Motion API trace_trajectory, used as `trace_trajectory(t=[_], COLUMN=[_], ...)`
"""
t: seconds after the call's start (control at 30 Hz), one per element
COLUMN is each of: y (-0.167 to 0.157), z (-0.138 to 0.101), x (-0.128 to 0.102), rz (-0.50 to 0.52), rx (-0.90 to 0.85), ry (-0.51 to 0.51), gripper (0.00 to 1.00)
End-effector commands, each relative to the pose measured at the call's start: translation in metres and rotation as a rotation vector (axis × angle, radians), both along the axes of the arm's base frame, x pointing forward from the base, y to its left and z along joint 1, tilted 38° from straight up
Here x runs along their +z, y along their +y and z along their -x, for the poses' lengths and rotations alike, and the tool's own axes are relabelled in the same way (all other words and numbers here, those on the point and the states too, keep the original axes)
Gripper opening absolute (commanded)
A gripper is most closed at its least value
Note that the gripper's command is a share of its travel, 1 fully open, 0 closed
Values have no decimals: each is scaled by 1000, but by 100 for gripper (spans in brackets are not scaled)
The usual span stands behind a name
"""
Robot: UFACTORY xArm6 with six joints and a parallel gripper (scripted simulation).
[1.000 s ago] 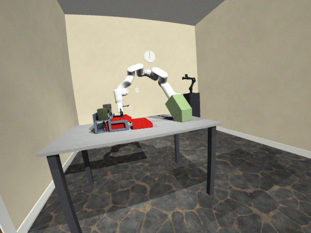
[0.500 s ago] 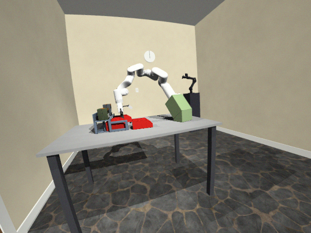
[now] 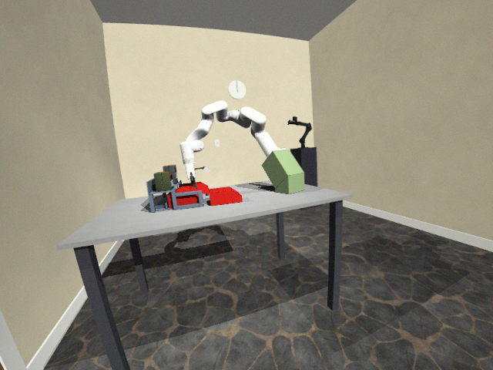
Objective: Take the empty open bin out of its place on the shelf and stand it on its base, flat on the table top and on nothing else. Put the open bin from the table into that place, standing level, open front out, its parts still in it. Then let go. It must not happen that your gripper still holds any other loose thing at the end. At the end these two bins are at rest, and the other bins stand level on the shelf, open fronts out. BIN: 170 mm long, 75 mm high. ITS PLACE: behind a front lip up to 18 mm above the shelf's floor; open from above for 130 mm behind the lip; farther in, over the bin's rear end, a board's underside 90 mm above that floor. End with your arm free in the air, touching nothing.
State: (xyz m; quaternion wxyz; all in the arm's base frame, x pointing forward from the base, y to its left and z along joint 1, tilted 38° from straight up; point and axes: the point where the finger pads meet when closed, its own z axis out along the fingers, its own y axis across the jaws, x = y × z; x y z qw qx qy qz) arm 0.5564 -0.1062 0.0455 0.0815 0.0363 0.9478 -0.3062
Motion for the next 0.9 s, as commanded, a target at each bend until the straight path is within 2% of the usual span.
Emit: trace_trajectory(t=[0.0, 0.87], y=[1, 6], z=[-1, 1], x=[1, 9], rz=[0, 0], rx=[2, 2], ry=[-3, -3], gripper=[10, 10])
